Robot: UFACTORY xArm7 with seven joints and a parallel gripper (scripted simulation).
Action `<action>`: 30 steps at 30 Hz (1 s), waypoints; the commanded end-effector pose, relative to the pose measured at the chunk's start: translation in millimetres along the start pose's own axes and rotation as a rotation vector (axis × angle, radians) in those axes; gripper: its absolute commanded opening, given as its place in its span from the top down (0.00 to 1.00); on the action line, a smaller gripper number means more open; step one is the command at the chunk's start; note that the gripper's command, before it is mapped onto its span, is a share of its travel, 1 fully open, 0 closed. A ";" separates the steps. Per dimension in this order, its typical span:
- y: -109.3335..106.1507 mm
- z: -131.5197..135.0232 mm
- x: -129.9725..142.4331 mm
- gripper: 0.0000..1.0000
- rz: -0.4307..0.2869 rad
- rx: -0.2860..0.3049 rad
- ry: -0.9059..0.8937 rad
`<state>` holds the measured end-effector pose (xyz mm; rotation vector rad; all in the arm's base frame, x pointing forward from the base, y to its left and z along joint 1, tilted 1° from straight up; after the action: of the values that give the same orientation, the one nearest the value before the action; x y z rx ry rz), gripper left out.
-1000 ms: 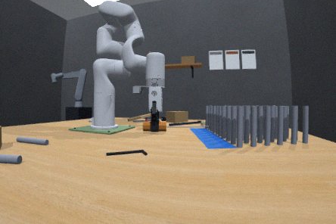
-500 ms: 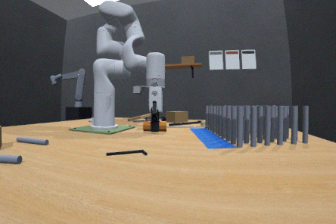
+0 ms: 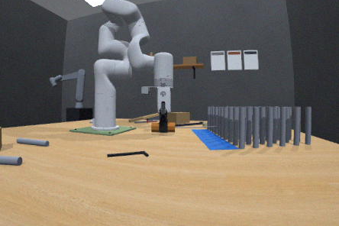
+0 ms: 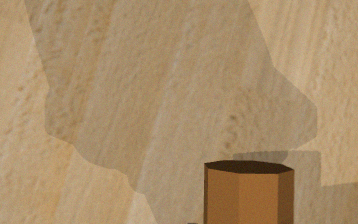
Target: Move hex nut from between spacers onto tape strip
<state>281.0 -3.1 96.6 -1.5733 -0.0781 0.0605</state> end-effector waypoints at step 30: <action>1.4 16.5 76.4 1.00 0.002 -0.003 0.000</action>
<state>345.8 16.4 96.4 -1.5652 -0.0841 0.0558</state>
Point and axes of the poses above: the point where the finger pads meet when closed, its own y axis out along the fingers, its own z axis across the jaws, x = y × z, the point moved 7 cm from there along -y, back along the fingers, and after that the axes turned 13 degrees about y, right-handed, at the moved point
